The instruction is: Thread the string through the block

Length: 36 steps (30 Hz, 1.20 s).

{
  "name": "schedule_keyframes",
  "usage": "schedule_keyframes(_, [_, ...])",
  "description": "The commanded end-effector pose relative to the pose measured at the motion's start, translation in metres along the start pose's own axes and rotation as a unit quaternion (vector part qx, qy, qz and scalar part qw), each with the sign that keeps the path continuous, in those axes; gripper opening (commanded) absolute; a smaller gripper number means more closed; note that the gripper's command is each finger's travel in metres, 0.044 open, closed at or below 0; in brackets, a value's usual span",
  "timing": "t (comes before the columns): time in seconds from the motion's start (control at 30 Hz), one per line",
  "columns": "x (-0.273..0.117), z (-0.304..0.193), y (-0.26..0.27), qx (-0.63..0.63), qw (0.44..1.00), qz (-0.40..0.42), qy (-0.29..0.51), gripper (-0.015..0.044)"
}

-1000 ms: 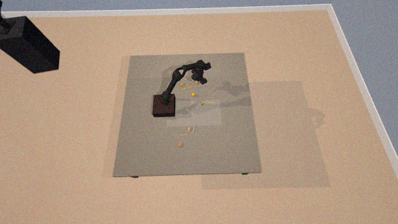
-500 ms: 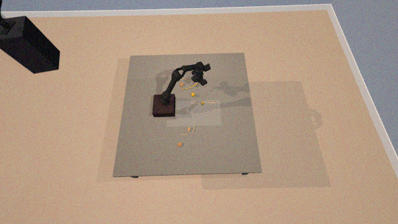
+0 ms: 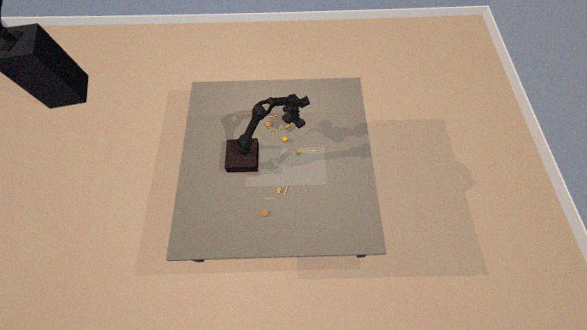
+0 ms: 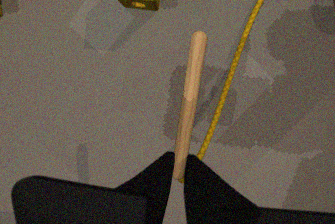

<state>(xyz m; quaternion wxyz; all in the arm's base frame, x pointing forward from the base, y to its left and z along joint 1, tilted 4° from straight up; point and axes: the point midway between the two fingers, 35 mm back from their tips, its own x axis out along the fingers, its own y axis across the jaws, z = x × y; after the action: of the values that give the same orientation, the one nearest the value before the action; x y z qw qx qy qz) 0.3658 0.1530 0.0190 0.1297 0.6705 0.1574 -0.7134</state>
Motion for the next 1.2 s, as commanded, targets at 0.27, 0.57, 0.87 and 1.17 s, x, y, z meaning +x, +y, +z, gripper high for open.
schedule_keyframes(0.27, [0.015,0.003,0.001,0.005,1.000,-0.003,0.026,0.0000])
schedule_keyframes(0.57, [0.017,-0.001,0.002,0.005,1.000,-0.003,0.031,0.0000])
schedule_keyframes(0.87, [0.015,-0.013,0.002,0.002,0.999,-0.004,0.032,0.0000])
schedule_keyframes(1.17, [0.014,-0.024,0.002,-0.002,0.999,-0.004,0.033,0.0000])
